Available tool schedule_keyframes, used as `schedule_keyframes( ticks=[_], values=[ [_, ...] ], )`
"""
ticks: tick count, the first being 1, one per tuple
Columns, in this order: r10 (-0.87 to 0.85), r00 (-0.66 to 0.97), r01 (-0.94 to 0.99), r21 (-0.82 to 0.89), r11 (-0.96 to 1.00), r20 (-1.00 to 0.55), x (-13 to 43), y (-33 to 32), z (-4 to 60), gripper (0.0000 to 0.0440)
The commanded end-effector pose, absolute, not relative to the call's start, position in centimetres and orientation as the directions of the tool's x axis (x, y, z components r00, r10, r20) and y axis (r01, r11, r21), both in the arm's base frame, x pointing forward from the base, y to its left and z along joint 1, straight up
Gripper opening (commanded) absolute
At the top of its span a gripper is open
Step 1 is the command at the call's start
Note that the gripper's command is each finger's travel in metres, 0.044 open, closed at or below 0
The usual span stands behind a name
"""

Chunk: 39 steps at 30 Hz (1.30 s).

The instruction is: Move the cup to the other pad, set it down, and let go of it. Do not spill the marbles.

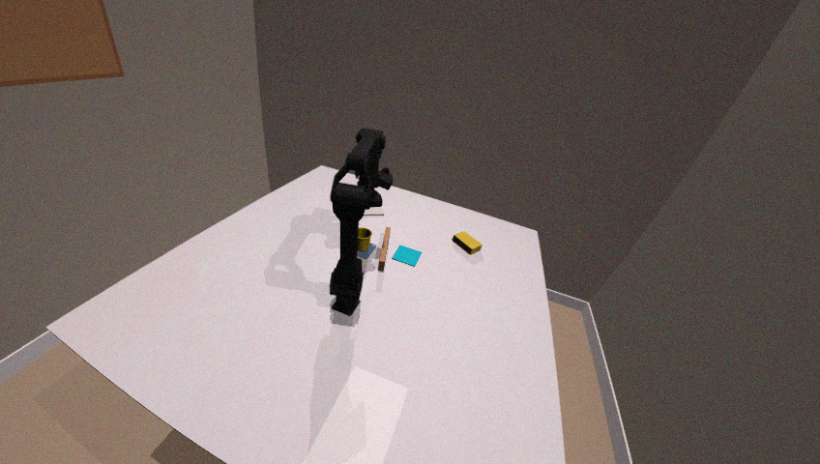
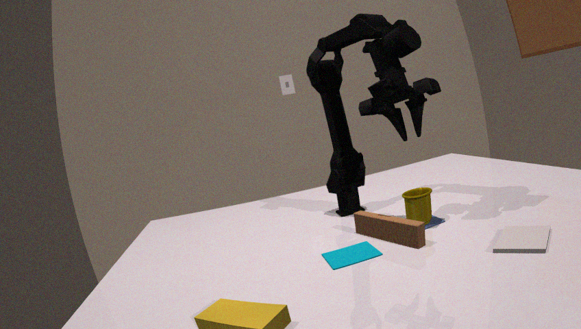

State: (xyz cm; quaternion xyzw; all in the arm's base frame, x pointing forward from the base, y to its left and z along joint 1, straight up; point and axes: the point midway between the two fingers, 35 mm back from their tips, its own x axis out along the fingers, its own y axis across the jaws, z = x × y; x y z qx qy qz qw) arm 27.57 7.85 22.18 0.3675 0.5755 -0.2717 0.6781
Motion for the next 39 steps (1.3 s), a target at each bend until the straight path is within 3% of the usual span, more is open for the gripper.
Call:
schedule_keyframes(
  ticks=[1,16,39],
  values=[
    [0.028,0.138,0.811,0.129,0.571,-0.990,27.2,7.6,21.3,0.0158],
    [-0.054,-0.027,0.852,-0.051,0.520,-0.998,26.0,6.8,17.5,0.0163],
    [-0.128,-0.139,0.861,-0.183,0.474,-0.982,24.8,6.4,11.0,0.0185]
  ],
)
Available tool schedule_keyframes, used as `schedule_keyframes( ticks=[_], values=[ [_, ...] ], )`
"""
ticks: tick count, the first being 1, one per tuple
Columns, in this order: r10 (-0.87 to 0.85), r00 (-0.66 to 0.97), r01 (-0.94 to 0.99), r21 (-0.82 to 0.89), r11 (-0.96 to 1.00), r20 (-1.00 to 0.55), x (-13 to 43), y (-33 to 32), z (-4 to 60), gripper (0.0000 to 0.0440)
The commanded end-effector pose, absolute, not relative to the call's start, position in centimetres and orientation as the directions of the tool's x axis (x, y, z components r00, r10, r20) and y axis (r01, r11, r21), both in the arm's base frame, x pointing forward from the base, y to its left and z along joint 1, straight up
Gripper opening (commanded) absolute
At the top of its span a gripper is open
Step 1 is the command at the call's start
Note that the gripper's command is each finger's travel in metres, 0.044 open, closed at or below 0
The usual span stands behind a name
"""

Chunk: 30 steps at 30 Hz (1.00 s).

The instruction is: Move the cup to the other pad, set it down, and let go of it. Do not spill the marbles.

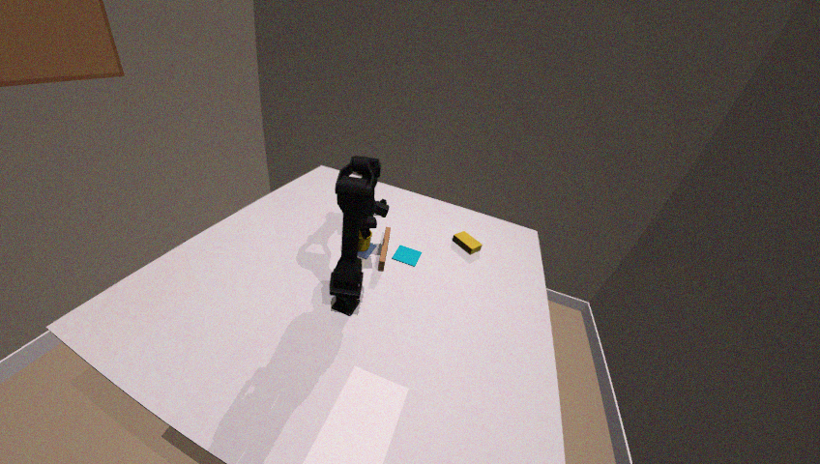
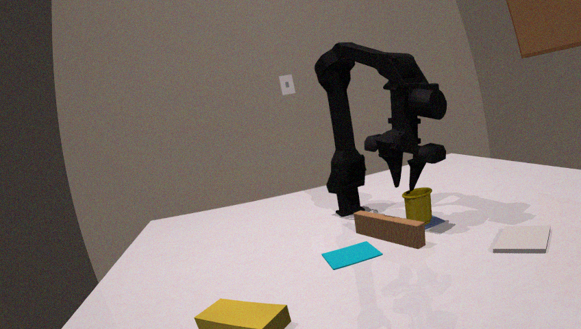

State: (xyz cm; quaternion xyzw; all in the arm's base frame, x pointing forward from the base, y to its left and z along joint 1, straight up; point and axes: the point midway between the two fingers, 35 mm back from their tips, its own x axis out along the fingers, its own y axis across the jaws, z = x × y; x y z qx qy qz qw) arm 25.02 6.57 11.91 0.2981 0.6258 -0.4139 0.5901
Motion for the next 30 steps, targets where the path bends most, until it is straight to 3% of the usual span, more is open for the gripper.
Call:
schedule_keyframes(
  ticks=[1,13,22,30],
  values=[
    [-0.130,-0.141,0.860,-0.186,0.476,-0.981,24.8,6.4,10.7,0.0185],
    [-0.143,-0.161,0.828,-0.212,0.518,-0.977,24.2,6.4,6.8,0.0183],
    [-0.146,-0.135,0.802,-0.195,0.565,-0.980,24.3,6.1,6.2,0.0010],
    [-0.125,-0.099,0.822,-0.152,0.549,-0.987,24.7,5.9,7.9,0.0008]
  ],
)
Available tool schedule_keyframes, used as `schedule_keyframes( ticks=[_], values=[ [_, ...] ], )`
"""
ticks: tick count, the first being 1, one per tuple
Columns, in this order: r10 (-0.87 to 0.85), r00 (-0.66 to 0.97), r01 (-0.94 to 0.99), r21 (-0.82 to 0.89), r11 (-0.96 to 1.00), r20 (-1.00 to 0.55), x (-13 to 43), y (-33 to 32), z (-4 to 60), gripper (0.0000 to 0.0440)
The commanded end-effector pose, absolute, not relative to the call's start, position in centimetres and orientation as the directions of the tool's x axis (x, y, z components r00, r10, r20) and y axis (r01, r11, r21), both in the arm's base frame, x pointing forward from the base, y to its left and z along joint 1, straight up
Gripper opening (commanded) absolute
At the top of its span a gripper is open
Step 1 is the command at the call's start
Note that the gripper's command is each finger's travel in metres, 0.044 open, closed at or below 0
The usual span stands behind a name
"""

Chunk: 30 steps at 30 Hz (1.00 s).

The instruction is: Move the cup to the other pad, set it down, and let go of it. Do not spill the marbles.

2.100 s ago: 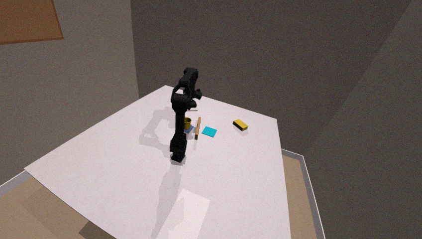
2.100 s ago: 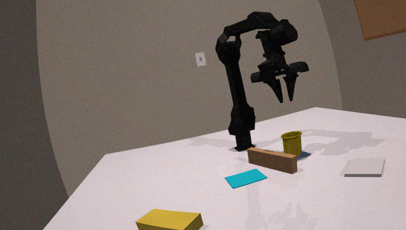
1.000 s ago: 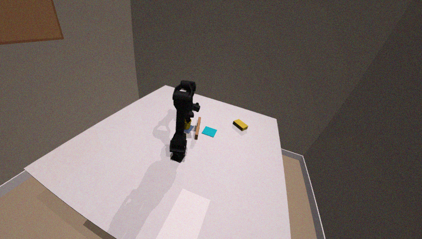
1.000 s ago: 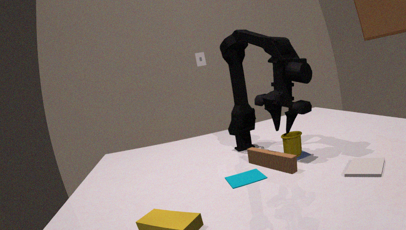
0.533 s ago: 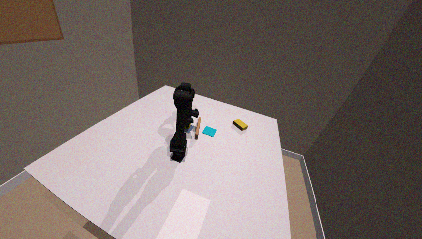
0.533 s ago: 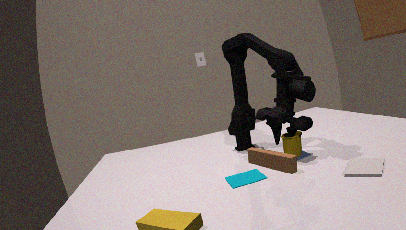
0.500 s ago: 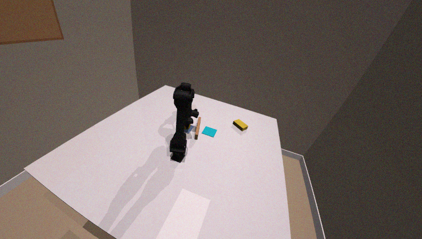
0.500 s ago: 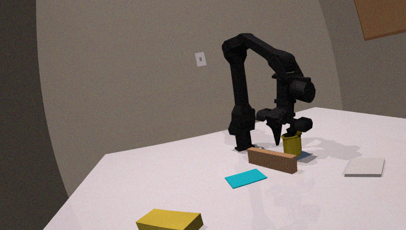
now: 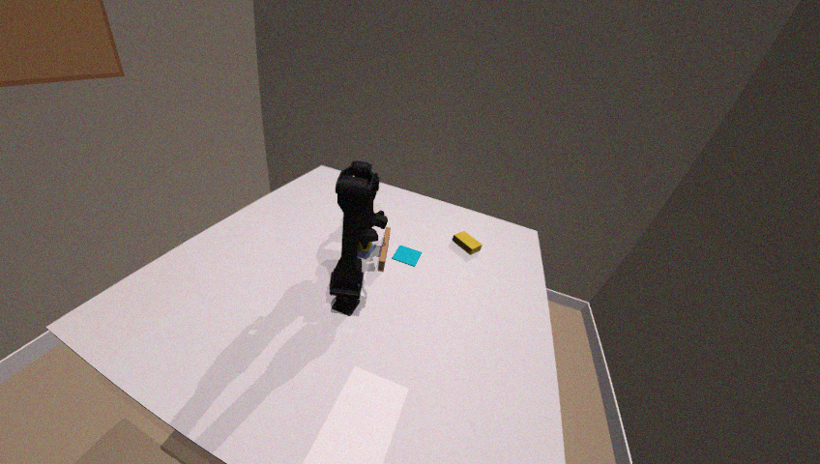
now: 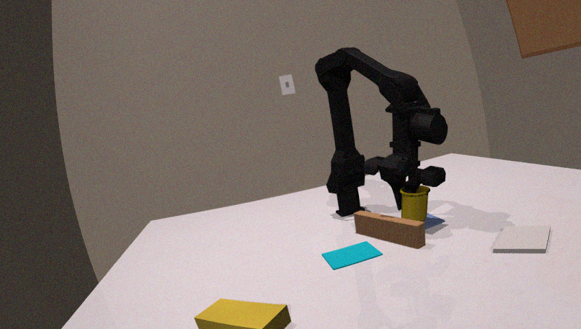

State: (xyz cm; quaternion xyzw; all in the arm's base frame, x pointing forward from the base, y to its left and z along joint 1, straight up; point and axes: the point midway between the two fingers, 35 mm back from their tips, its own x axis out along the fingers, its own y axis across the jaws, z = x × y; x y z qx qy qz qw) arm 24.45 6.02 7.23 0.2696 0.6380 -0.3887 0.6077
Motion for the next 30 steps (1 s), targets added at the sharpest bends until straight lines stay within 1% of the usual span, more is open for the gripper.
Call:
schedule_keyframes(
  ticks=[1,13,30],
  values=[
    [-0.121,-0.095,0.826,-0.147,0.544,-0.988,24.7,5.8,8.2,0.0007],
    [-0.080,-0.023,0.888,-0.058,0.456,-0.997,25.6,4.6,12.1,0.0017],
    [-0.076,0.101,0.946,0.072,0.314,-0.992,28.3,0.8,15.4,0.0000]
  ],
)
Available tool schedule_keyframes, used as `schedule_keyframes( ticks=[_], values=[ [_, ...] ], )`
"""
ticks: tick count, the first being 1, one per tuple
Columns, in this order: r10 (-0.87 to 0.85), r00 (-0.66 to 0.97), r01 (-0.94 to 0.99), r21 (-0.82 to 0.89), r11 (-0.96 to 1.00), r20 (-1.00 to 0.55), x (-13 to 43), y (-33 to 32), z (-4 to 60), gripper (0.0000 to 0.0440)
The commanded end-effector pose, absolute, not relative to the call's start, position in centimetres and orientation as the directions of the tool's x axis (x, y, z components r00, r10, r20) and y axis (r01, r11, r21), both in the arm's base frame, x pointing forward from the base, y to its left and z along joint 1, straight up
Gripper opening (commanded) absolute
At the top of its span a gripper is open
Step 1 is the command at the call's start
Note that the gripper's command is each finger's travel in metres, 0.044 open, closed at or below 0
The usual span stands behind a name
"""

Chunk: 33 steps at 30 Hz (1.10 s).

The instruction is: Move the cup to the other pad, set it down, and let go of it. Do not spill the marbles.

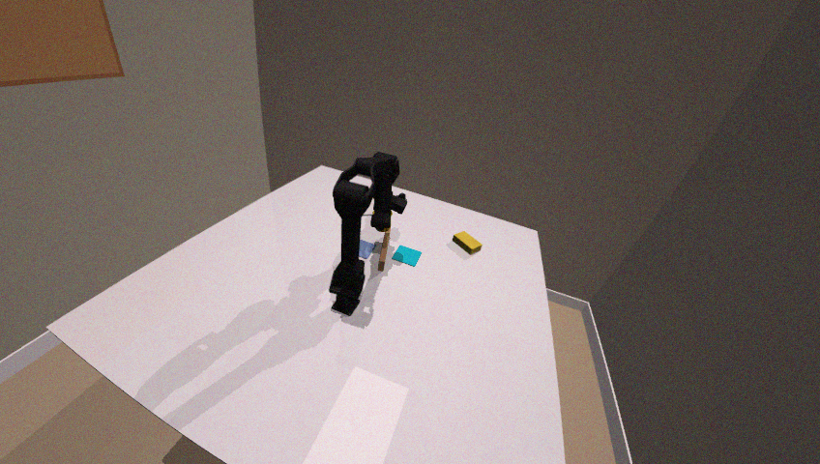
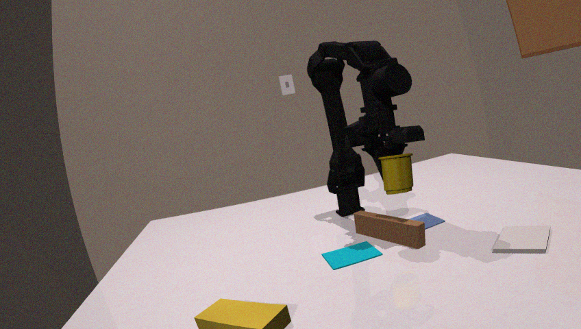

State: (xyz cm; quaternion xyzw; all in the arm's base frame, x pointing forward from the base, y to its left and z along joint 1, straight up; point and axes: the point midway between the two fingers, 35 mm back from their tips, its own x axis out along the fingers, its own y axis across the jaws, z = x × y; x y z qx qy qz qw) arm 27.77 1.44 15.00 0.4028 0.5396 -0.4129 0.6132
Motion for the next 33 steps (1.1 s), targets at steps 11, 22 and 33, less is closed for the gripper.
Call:
schedule_keyframes(
  ticks=[11,22,33],
  values=[
    [-0.105,0.164,0.963,0.136,0.233,-0.981,30.1,-2.8,15.4,0.0000],
    [-0.130,0.187,0.972,0.164,0.167,-0.974,31.0,-5.8,13.8,0.0000],
    [-0.143,0.186,0.978,0.169,0.123,-0.972,30.9,-7.5,11.1,0.0001]
  ],
)
